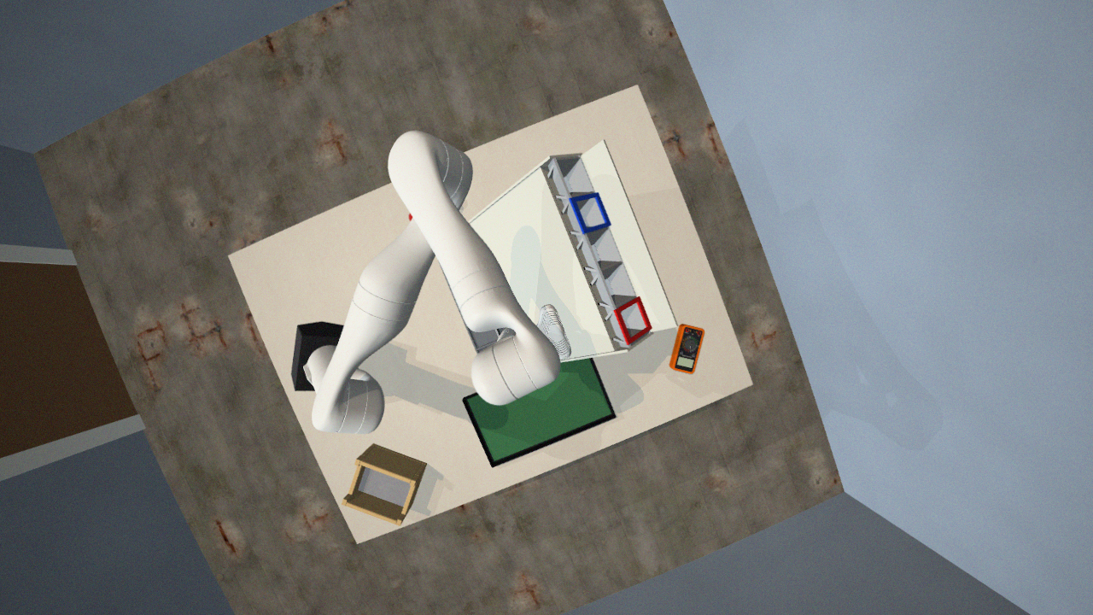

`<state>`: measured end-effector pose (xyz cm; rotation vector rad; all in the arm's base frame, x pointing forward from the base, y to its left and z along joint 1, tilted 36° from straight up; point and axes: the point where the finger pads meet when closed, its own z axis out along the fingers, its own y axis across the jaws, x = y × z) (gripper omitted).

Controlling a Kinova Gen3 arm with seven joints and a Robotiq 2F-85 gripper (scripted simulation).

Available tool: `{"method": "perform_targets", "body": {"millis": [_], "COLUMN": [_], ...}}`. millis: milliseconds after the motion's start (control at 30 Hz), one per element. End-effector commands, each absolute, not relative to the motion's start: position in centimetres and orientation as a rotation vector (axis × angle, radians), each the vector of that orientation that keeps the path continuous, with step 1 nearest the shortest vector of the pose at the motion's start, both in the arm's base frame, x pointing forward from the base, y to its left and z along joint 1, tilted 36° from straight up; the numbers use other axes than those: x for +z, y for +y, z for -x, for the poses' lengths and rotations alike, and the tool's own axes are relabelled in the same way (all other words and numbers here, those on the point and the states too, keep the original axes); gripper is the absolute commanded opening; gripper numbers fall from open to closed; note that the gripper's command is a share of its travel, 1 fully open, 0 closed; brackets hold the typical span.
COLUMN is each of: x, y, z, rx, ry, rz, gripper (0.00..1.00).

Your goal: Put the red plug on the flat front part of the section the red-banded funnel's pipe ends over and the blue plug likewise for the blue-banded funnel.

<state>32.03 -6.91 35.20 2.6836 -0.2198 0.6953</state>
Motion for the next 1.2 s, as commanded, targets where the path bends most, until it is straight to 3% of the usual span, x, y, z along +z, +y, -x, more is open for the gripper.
{"method": "perform_targets", "body": {"millis": [0, 267, 533, 567, 833, 1100, 1133, 1167], "x": [35.6, 36.0, 36.0, 36.4, 36.6, 36.6, 40.1, 40.1], "y": [-0.1, 7.0, 7.4, 13.4, 18.7, 18.7, 17.7, 17.8], "z": [-33.6, -35.3, -35.4, -36.7, -38.0, -38.0, -44.0, -44.1], "rx": [0.700, 0.700, 0.700, 0.696, 0.696, 0.696, 0.696, 0.696], "ry": [-0.230, -0.230, -0.230, -0.229, -0.229, -0.229, -0.232, -0.232], "rz": [-2.678, -2.678, -2.678, -2.672, -2.672, -2.672, -2.670, -2.670], "gripper": [0.00, 0.00, 0.00, 0.00, 0.00, 0.00, 0.00, 0.00]}}
